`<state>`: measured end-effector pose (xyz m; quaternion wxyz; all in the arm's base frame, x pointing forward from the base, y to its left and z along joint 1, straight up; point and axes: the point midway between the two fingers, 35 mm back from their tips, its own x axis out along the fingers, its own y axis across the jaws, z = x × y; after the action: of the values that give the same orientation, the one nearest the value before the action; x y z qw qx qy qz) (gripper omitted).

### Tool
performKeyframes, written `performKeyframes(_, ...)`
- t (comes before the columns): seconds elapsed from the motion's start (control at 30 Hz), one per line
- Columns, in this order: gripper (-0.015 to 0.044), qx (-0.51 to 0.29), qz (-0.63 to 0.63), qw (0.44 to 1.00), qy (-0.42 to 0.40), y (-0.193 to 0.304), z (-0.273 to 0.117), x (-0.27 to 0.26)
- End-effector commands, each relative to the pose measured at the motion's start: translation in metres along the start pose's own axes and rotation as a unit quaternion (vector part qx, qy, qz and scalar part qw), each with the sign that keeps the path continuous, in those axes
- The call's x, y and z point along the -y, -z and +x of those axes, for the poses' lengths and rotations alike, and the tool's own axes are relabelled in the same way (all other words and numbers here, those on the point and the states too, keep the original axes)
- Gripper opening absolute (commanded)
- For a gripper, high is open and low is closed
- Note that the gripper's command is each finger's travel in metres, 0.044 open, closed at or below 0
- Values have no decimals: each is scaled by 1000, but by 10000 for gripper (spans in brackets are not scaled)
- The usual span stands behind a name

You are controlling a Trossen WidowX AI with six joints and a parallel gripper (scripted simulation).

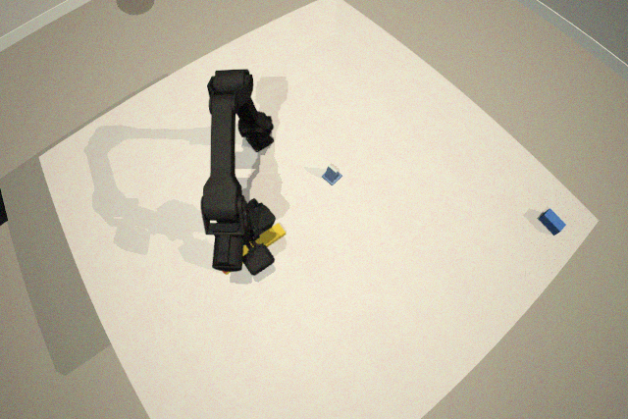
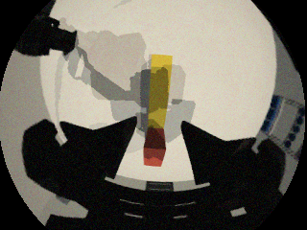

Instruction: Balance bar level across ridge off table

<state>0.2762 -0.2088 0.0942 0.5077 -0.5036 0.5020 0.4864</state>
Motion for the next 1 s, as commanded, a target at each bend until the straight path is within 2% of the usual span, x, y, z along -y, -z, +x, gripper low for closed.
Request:
performKeyframes(0.0, 315, -2, -2, 1000, -1, -1, 20, -3)
performKeyframes(0.97, 315, -2, -2, 1000, -1, -1, 46, -3)
